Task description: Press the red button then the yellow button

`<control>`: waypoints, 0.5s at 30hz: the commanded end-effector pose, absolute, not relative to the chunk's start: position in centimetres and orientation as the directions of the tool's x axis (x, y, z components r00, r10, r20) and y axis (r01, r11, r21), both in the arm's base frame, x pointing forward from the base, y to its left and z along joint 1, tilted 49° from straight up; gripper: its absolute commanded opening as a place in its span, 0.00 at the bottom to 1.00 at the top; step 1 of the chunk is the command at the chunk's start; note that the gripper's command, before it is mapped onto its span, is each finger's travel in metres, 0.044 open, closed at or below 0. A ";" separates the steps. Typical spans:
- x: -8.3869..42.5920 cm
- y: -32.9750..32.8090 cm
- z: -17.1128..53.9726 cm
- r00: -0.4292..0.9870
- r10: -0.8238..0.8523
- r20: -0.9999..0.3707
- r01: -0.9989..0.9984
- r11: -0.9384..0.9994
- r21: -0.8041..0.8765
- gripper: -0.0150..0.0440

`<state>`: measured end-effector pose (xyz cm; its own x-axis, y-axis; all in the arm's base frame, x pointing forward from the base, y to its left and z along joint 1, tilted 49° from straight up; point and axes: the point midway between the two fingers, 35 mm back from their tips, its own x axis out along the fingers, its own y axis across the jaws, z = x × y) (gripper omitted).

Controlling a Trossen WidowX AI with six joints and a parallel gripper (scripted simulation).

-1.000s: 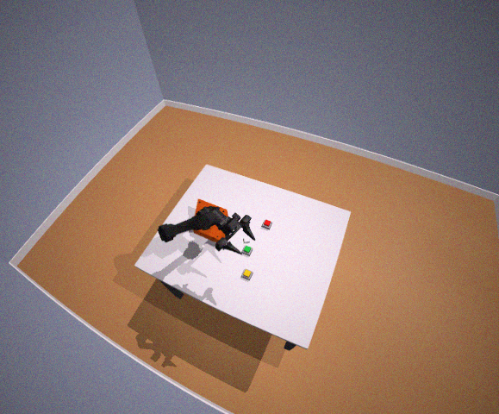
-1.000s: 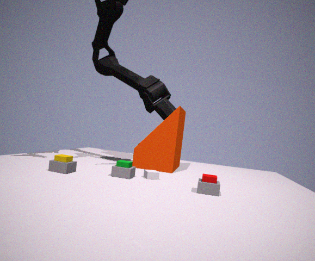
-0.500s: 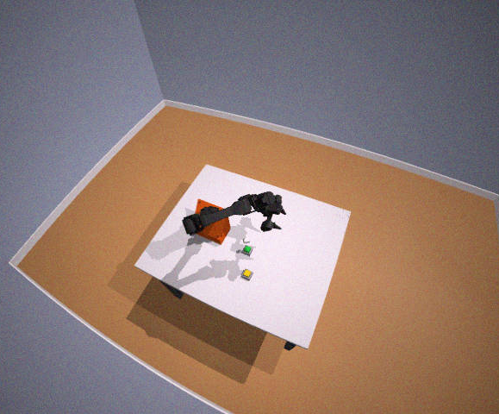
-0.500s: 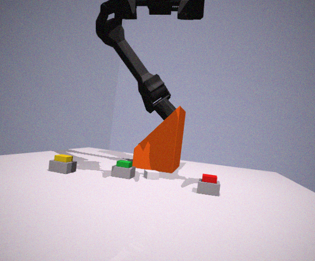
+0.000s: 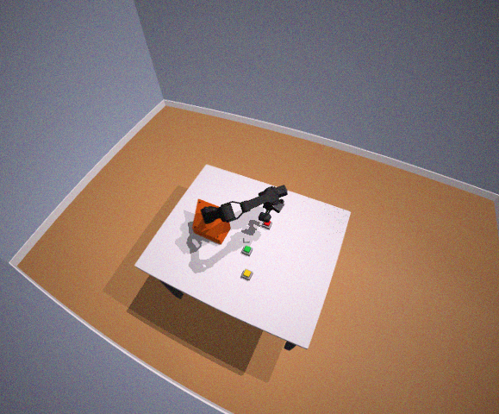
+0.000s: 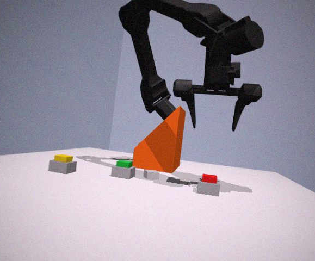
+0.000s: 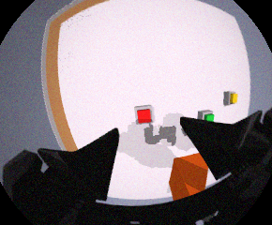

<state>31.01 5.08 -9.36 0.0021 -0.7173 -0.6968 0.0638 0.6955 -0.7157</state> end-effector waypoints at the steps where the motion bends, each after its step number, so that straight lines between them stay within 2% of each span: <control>1: 29.3 4.5 -10.9 -0.087 -0.740 -0.667 0.099 0.660 -0.745 0.93; 6: 29.3 4.5 -10.9 -0.087 -0.740 -0.667 0.099 0.660 -0.745 0.93; 11: 28.8 0.0 -14.8 -0.087 -0.742 -0.665 0.099 0.658 -0.747 0.71; 15: 28.7 -0.2 -15.0 -0.088 -0.742 -0.665 0.099 0.657 -0.747 0.53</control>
<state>28.98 0.38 -14.38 -0.0947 -0.7380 -0.6681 0.1090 0.6594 -0.7439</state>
